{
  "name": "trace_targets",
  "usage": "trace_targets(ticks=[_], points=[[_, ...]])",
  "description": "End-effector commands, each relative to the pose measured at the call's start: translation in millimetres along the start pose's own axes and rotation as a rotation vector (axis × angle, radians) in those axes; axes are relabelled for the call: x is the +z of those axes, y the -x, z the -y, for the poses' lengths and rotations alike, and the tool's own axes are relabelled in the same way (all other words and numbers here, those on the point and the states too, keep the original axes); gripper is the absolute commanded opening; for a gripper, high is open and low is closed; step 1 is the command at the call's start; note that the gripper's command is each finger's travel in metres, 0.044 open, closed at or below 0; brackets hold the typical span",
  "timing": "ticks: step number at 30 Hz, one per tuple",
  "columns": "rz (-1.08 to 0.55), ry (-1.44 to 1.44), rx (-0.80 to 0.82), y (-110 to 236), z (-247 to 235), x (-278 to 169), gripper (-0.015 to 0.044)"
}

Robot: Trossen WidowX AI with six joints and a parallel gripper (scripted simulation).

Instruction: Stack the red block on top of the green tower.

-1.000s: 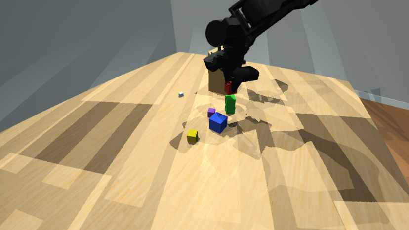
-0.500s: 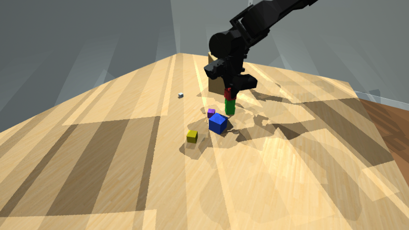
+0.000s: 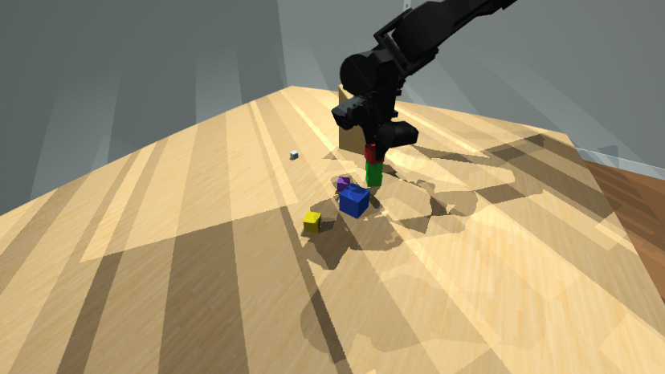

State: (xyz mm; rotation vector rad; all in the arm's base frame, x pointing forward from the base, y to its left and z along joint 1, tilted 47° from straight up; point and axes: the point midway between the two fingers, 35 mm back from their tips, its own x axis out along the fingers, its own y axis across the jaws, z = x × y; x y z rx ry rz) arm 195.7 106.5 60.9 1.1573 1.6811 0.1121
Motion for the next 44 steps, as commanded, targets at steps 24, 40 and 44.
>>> trace_targets(ticks=[24, 40, 44], points=[[0.0, -0.004, 0.0, 0.5, 0.2, 0.1, 0.044], [0.0, -0.004, 0.0, 0.5, 0.2, 0.1, 0.044], [0.0, -0.004, 0.0, 0.5, 0.2, 0.1, 0.044]])
